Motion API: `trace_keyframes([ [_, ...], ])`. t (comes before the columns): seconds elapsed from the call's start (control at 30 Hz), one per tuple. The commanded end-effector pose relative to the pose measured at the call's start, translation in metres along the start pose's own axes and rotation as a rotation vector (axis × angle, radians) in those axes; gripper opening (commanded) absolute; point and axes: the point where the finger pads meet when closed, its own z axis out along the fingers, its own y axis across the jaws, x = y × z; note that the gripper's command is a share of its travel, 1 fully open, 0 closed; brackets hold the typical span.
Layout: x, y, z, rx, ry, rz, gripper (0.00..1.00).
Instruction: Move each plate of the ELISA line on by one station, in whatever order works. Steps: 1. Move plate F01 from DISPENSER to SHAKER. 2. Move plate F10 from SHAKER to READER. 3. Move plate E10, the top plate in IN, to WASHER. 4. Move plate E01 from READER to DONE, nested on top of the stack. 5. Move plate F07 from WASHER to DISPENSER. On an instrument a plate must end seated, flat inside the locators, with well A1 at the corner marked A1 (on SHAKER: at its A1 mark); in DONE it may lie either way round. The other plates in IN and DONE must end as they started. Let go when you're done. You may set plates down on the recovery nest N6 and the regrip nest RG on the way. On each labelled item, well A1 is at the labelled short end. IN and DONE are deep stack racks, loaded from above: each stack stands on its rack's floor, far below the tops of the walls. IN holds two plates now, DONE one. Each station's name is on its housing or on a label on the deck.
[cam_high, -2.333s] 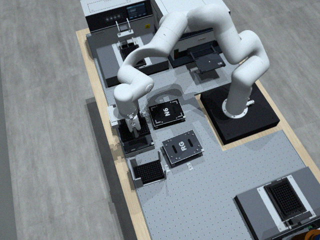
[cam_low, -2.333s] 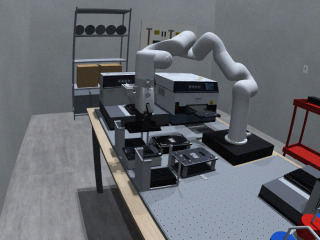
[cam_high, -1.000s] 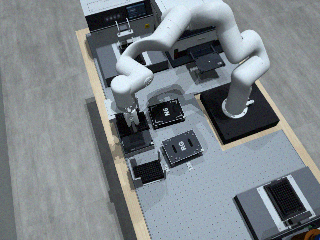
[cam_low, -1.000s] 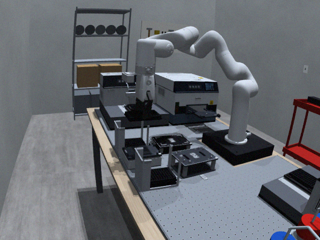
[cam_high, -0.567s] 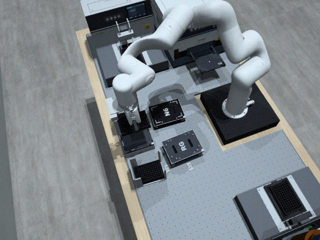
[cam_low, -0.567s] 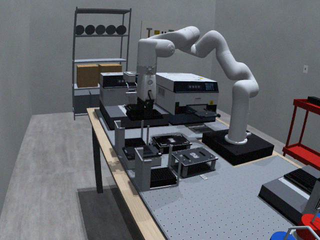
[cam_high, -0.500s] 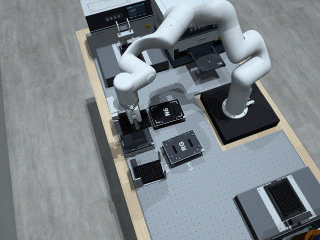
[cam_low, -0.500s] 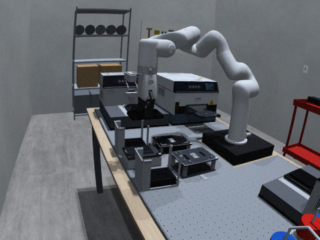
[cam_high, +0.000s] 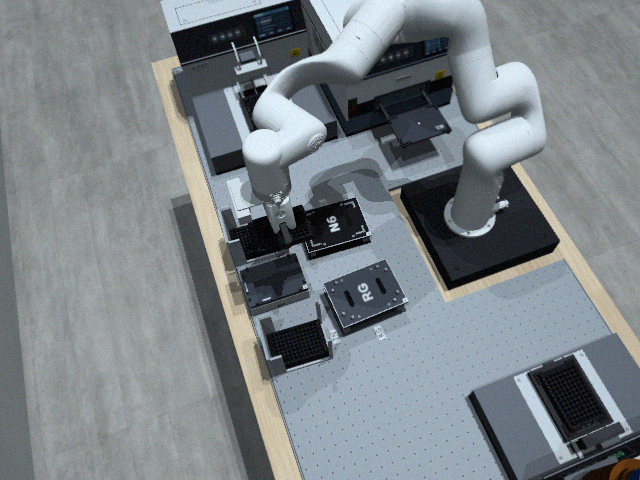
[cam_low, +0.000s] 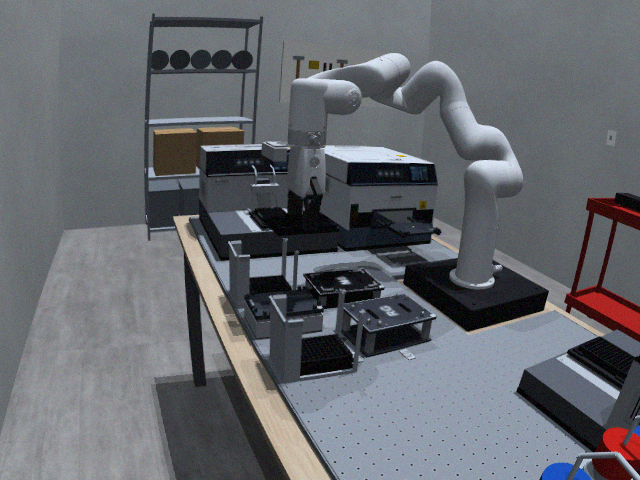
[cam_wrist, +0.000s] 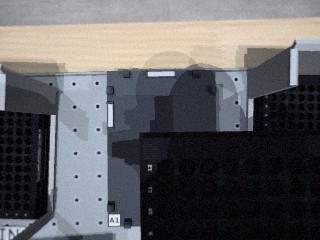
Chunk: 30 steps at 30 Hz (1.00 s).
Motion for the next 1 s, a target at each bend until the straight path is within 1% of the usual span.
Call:
trace_keyframes([
  [0.0, -0.011, 0.008, -0.002, 0.001, 0.006, -0.002, 0.00],
  [0.23, -0.030, 0.022, -0.002, 0.001, 0.006, -0.002, 0.00],
  [0.3, -0.030, 0.022, -0.002, 0.001, 0.006, -0.002, 0.00],
  [0.8, -0.068, 0.050, -0.002, 0.001, 0.006, -0.004, 0.00],
  [0.87, -0.068, 0.050, -0.002, 0.001, 0.006, -0.004, 0.00],
  [0.97, -0.076, 0.055, -0.002, 0.000, 0.006, -0.004, 0.00],
])
